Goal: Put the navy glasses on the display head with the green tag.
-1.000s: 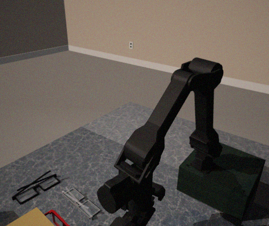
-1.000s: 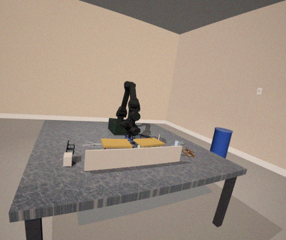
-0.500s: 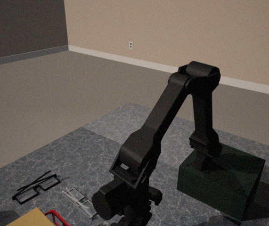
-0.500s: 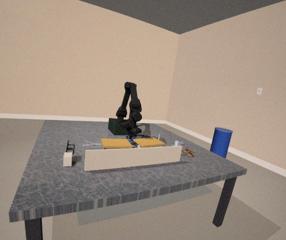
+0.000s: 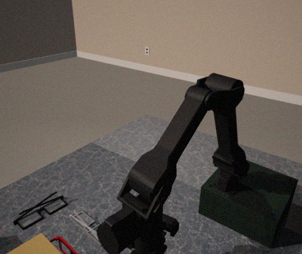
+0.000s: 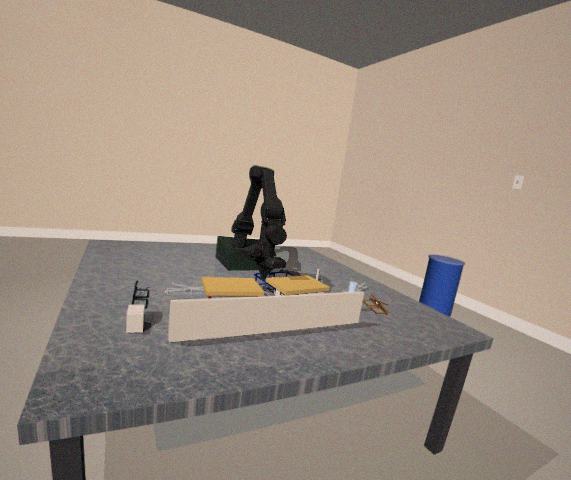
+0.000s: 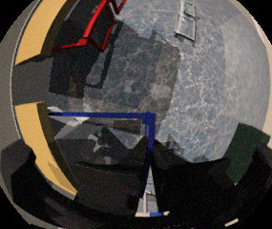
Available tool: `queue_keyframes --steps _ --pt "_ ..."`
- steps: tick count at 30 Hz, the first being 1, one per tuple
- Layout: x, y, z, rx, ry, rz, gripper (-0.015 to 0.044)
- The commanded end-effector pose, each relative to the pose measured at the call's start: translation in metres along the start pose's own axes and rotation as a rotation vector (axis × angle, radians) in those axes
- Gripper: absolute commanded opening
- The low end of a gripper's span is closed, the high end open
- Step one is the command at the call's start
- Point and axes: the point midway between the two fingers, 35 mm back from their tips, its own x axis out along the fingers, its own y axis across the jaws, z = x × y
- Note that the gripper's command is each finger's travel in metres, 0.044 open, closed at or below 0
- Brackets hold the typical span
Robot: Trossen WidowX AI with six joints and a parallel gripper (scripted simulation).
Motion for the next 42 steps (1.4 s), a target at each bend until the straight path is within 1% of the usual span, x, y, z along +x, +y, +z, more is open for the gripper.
queue_keyframes --steps 1,42 --pt "-0.002 0.008 0.001 0.003 -0.005 0.007 0.0" --pt "-0.003 0.059 0.001 0.003 -0.005 0.012 0.0"
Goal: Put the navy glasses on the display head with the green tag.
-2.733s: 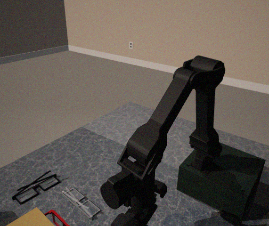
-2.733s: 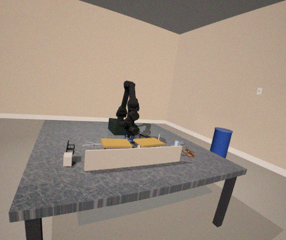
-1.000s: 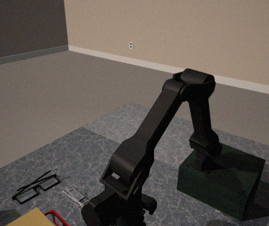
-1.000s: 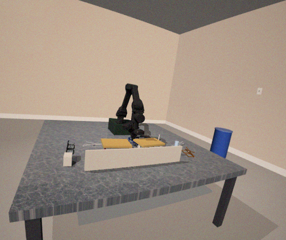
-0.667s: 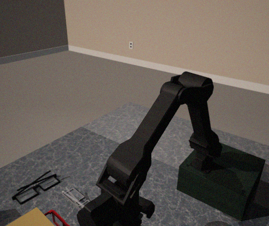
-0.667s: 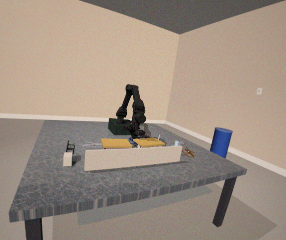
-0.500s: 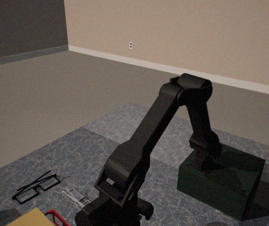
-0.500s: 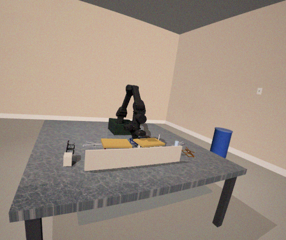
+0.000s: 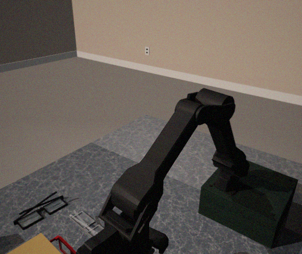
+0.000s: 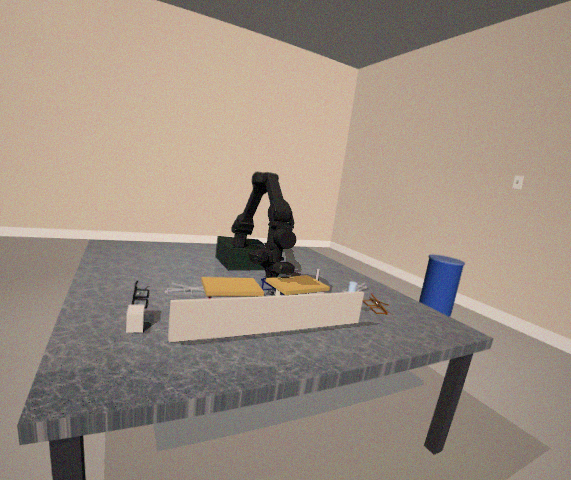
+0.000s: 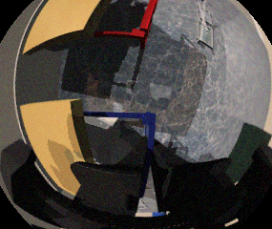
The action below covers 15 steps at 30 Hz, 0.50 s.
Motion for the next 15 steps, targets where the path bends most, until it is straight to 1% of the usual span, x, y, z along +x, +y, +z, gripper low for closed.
queue_keyframes --steps 1,15 --pt "-0.0025 0.0081 0.0006 0.002 -0.004 0.008 0.0" --pt "-0.0028 0.0164 0.0006 0.002 -0.004 0.009 0.0"
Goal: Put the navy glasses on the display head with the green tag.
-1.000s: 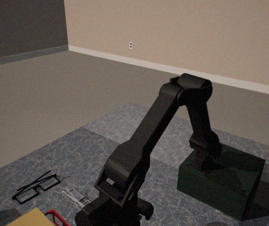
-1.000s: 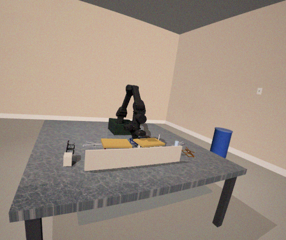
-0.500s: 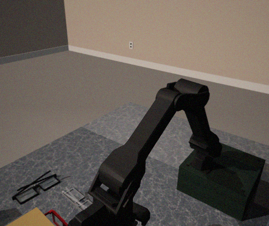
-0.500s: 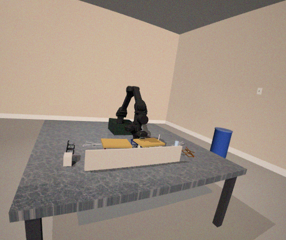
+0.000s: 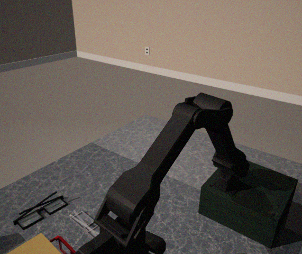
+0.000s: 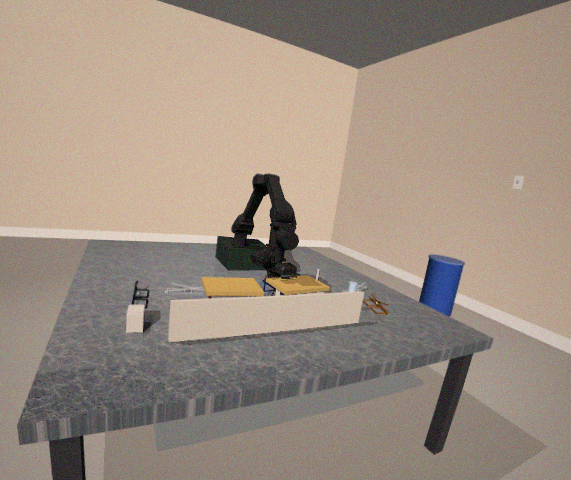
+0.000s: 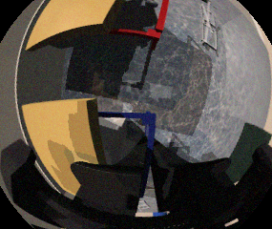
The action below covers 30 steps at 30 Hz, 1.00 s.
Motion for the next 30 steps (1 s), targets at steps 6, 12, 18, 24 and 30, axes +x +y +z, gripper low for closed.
queue_keyframes --steps 6,12,18,24,30 --pt "-0.0026 0.0044 0.0007 0.002 -0.004 0.008 0.0" --pt "-0.0026 0.0049 0.0007 0.002 -0.004 0.008 0.0" --pt "-0.0023 0.0049 0.0007 0.002 -0.004 0.008 0.0" --pt "-0.0007 0.0041 0.0007 0.002 -0.004 0.008 0.0" --pt "0.0027 0.0043 0.0007 0.002 -0.004 0.008 0.0"
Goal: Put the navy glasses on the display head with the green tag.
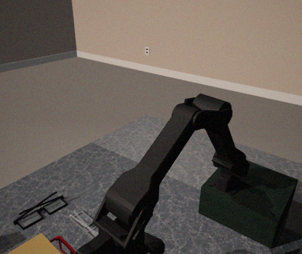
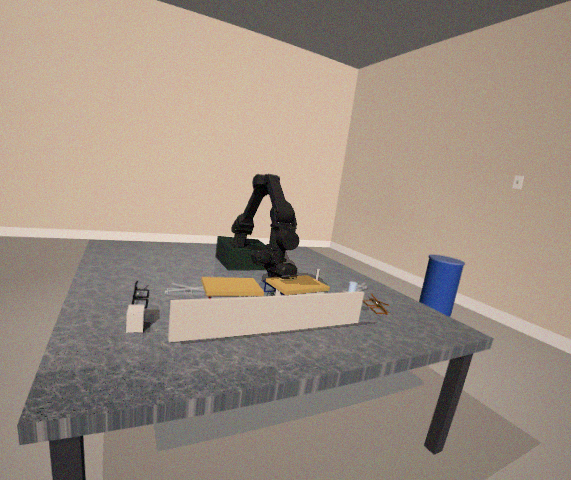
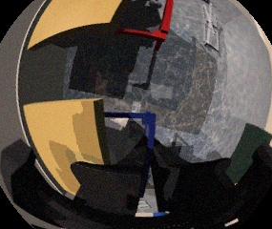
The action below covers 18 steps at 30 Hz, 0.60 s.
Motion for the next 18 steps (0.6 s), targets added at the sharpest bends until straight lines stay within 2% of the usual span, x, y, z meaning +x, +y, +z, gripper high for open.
queue_keyframes --steps 1,4,8,18 --pt "0.003 -0.0001 0.0003 0.003 -0.003 0.0 0.0" --pt "0.0036 0.0 0.0003 0.003 -0.003 0.0 0.0" --pt "0.0022 -0.0001 0.0 0.0 0.0 -0.001 0.0105" --pt "-0.0063 0.0 0.0001 0.001 0.0 -0.002 0.0107"
